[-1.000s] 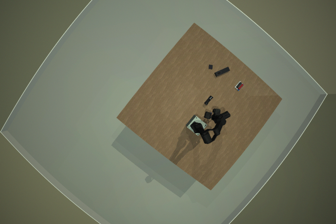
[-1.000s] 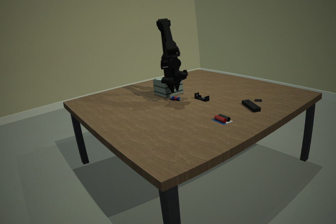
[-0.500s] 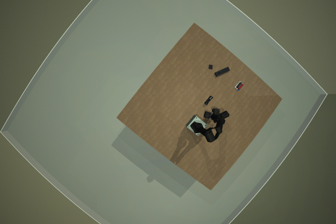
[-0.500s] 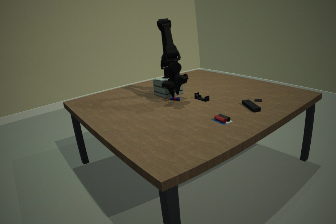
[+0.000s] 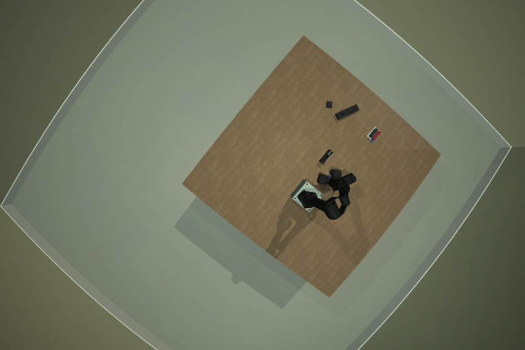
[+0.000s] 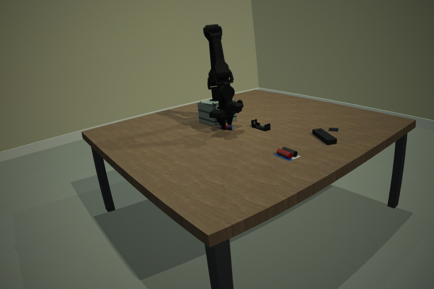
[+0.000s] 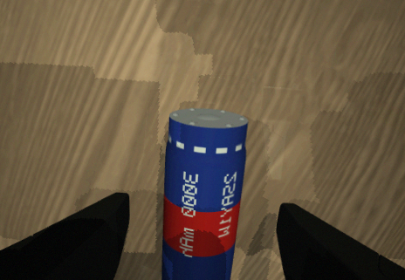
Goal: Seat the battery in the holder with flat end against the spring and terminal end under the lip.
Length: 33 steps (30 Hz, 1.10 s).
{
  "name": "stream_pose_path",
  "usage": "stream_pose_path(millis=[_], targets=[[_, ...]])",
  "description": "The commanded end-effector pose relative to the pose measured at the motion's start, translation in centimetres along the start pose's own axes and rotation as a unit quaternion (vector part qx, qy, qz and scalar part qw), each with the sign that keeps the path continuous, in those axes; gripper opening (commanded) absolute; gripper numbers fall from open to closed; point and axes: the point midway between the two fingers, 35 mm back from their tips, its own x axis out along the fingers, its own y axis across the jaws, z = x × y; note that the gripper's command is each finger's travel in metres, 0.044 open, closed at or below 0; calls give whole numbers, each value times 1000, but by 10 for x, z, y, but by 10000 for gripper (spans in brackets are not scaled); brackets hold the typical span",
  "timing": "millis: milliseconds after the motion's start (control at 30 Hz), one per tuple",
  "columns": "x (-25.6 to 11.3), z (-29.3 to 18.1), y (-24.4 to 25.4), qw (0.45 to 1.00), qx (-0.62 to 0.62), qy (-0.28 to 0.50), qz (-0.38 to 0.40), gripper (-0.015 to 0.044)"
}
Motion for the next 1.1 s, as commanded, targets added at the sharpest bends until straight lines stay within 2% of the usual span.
stream_pose_path(millis=[0,133,300,467,700,833,1067], targets=[[4,-2,1,1000,-2,3,1,203],[4,-2,1,1000,-2,3,1,98],[4,-2,1,1000,-2,3,1,67],[0,-2,1,1000,-2,3,1,67],[-42,-1,0,1000,-2,3,1,67],[-47,0,1,1000,0,3,1,67],[-57,44,7,998,61,0,0,67]])
